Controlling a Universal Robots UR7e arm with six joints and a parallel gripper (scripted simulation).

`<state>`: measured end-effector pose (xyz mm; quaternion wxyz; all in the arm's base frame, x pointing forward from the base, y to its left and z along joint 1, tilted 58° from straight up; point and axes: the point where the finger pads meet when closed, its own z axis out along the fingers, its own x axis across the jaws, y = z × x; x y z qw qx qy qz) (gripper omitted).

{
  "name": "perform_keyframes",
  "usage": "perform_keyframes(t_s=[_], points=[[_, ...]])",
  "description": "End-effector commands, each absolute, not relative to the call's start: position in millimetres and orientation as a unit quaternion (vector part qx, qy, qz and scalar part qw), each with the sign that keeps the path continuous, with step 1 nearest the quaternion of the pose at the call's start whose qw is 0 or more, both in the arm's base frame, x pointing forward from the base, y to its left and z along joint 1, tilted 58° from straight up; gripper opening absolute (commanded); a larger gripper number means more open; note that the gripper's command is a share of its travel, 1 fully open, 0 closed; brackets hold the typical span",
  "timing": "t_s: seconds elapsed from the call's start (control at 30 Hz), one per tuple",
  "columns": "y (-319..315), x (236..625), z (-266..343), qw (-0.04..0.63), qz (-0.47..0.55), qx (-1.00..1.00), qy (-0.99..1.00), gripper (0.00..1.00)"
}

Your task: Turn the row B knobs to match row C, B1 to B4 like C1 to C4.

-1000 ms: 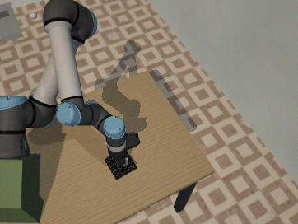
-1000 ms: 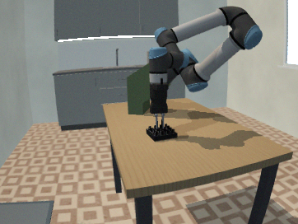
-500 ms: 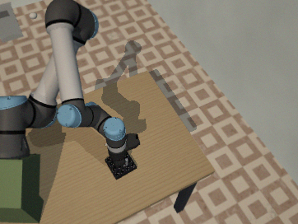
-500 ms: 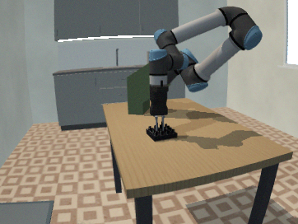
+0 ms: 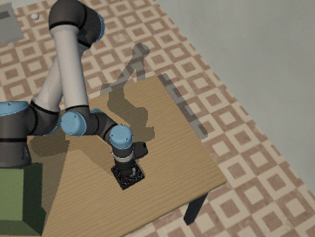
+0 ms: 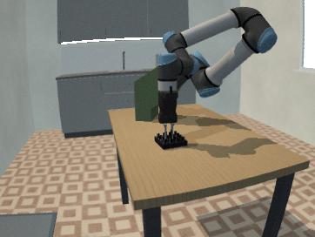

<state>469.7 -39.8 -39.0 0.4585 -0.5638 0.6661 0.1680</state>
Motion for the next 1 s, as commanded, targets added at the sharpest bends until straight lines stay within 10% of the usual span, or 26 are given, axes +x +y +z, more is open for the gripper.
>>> perform_keyframes(t_s=[0.0, 0.93, 0.97], points=[[-40.3, 469.9, -39.0, 0.459, 0.167, -0.564, 0.666, 0.46], [-40.3, 469.9, -39.0, 0.459, 0.167, -0.564, 0.666, 0.46], [-40.3, 469.9, -39.0, 0.459, 0.167, -0.564, 0.666, 0.3]])
